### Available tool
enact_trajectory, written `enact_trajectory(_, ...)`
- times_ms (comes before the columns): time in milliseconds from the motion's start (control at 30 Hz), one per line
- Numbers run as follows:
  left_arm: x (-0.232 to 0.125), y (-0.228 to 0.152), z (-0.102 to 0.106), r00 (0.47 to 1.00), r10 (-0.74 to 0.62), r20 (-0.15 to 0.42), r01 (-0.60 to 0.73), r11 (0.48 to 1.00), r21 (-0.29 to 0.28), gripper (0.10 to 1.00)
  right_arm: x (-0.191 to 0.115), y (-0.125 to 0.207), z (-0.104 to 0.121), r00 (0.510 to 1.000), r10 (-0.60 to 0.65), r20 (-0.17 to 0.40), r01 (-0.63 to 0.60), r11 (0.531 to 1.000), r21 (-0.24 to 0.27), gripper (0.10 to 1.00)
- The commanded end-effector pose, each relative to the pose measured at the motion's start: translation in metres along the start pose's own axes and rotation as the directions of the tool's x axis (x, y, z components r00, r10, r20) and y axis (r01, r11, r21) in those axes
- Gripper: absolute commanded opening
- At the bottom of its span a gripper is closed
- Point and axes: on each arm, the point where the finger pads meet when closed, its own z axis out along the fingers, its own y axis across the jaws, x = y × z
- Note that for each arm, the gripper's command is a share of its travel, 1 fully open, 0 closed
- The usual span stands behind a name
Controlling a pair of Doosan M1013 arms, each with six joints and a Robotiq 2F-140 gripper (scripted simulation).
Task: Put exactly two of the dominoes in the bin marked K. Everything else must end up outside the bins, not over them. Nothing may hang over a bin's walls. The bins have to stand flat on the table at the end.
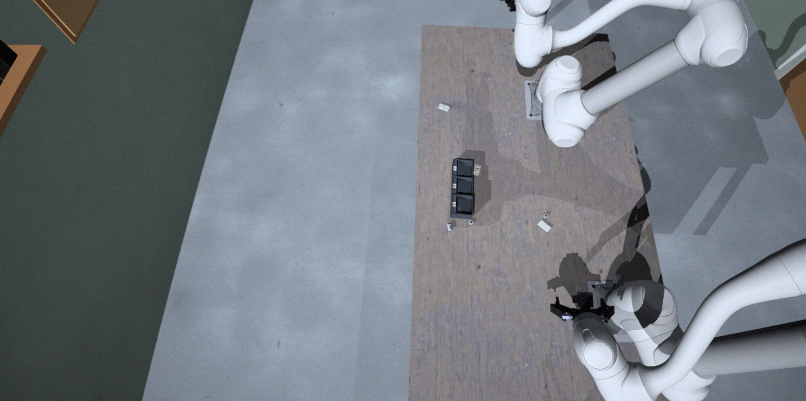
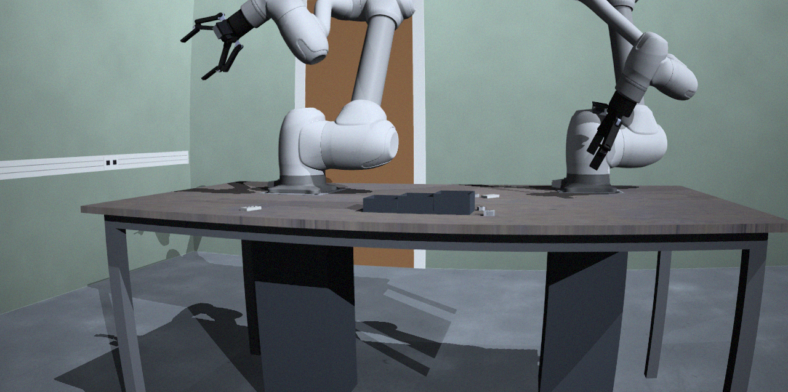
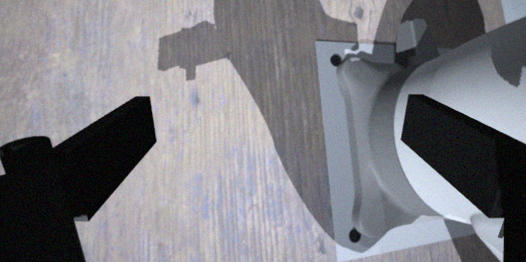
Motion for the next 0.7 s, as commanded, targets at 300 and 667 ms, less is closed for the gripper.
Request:
enact_trajectory(300,0.0,-0.0002,-0.0003,1.0,0.0,0.0,0.0,1.0,0.0,1.0,-0.012,0.0046,0.0091,0.999,0.018,0.029,-0.018,1.0,0.0,1.0)
enact_trajectory(667,0.0038,0.002,-0.0098,1.0,-0.001,0.003,0.001,1.0,0.001,1.0,-0.012,0.0046,0.0091,0.999,0.018,0.029,-0.018,1.0,0.0,1.0)
